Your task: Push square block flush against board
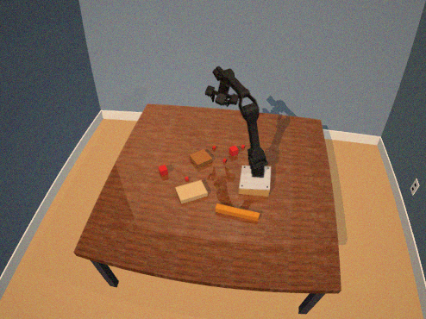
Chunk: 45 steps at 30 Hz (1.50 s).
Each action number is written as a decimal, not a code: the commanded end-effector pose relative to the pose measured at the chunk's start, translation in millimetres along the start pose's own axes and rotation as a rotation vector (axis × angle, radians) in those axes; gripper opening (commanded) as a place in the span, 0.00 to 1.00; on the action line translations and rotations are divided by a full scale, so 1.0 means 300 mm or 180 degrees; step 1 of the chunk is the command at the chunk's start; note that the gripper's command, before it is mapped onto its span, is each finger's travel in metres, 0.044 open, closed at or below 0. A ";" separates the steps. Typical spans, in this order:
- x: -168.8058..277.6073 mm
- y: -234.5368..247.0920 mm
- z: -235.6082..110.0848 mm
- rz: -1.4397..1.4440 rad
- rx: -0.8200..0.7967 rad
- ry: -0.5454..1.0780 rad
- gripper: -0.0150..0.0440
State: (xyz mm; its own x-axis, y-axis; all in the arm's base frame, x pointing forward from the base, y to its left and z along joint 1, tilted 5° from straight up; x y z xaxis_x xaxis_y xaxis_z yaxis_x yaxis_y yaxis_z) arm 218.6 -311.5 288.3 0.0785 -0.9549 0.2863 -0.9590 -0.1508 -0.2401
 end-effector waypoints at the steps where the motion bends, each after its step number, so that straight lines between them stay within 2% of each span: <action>1: 0.000 0.000 0.000 0.0000 0.0000 0.0000 0.89; 5: -0.042 -0.054 0.033 0.0144 0.0019 -0.0079 0.71; 15: -0.424 -0.353 0.214 0.1096 -0.0093 -0.0577 0.26; 23: -0.825 -0.469 0.305 0.1837 -0.0433 -0.0817 0.25; 30: -1.177 -0.452 0.344 0.2436 -0.0798 -0.0826 0.25; 38: -1.211 -0.444 0.357 0.2490 -0.0832 -0.0817 0.25; 42: -1.264 -0.421 0.510 0.2490 -0.0832 -0.0817 0.25; 45: -1.267 -0.419 0.519 0.2490 -0.0832 -0.0817 0.25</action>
State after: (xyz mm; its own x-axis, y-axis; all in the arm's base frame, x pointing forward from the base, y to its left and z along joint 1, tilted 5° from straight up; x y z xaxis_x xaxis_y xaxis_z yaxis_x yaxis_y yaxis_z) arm 351.7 30.0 73.7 -0.5988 -0.7946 -0.1008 -0.7951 0.6048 -0.0449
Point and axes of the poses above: the point midway between the two fingers, 35 mm back from their tips, its own z axis out along the fingers, its own y axis across the jaws, x = y × z, the point moved 5 cm from there along -z, back along the fingers, and after that the axes turned 15 degrees about -z, right-handed, at the moved point
